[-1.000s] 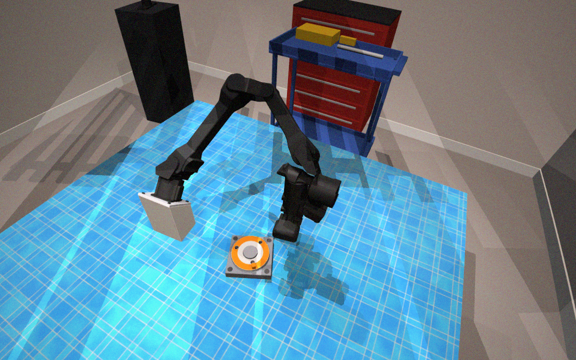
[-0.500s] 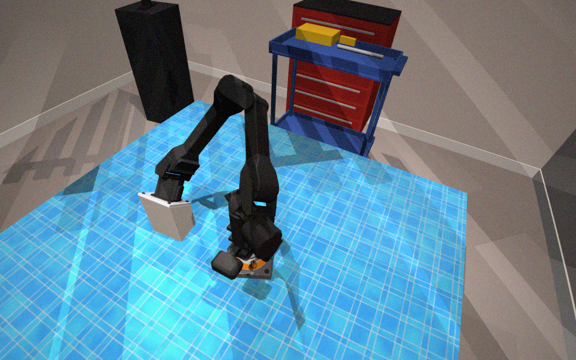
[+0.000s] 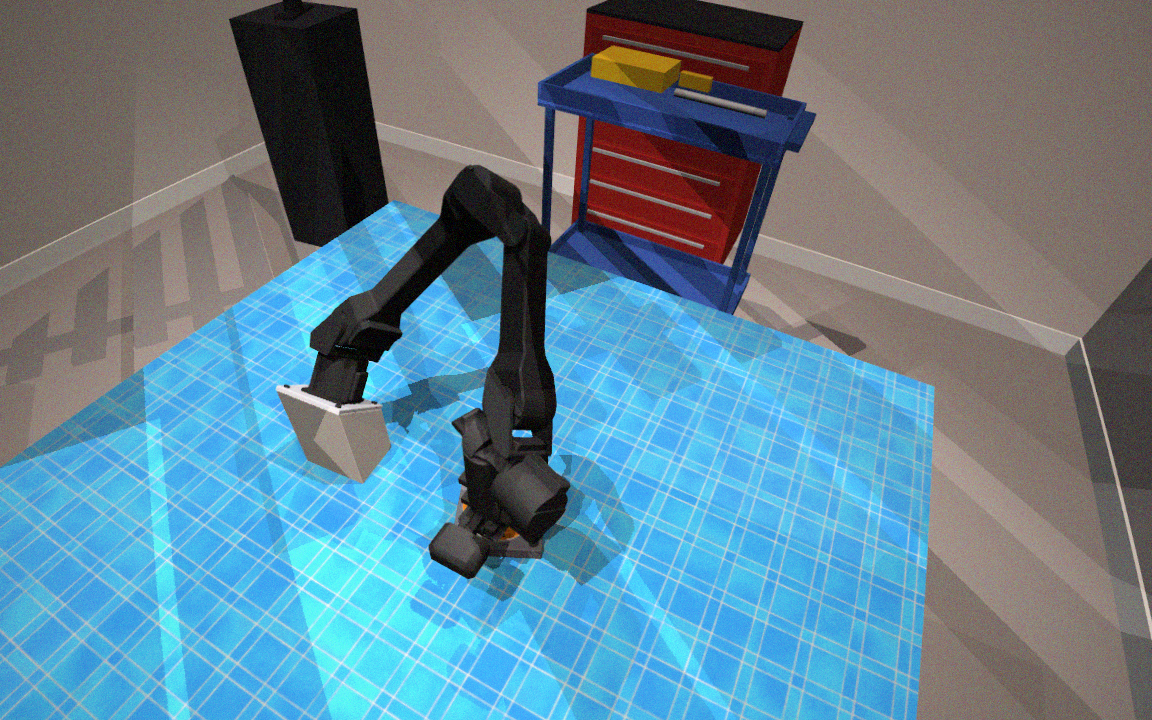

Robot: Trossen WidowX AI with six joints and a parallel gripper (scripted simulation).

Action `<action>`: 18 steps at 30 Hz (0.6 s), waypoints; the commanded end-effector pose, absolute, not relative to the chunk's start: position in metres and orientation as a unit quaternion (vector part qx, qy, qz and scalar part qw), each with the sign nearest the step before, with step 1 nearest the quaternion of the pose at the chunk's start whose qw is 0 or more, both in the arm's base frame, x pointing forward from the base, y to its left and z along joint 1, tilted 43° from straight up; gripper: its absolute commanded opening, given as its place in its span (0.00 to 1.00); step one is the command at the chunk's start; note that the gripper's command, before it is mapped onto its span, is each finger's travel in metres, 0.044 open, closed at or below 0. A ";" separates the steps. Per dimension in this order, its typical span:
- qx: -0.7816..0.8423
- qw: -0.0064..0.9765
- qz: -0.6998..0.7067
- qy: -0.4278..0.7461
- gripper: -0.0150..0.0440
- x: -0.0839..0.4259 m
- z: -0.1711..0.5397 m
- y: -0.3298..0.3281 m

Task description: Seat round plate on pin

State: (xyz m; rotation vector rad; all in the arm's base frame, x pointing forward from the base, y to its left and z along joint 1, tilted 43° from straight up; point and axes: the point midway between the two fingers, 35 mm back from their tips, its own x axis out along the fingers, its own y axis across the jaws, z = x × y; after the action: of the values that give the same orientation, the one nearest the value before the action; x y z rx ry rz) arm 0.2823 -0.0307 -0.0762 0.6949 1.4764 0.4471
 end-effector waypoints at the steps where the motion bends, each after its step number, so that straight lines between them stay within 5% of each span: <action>1: 0.310 0.662 0.198 0.653 0.25 0.287 -0.075 -0.028; 18: 0.310 0.662 0.199 0.652 0.25 0.304 -0.068 -0.022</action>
State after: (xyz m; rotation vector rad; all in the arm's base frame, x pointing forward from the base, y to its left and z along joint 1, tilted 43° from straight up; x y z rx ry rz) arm 0.2970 -0.0258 -0.0709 0.7062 1.4876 0.4361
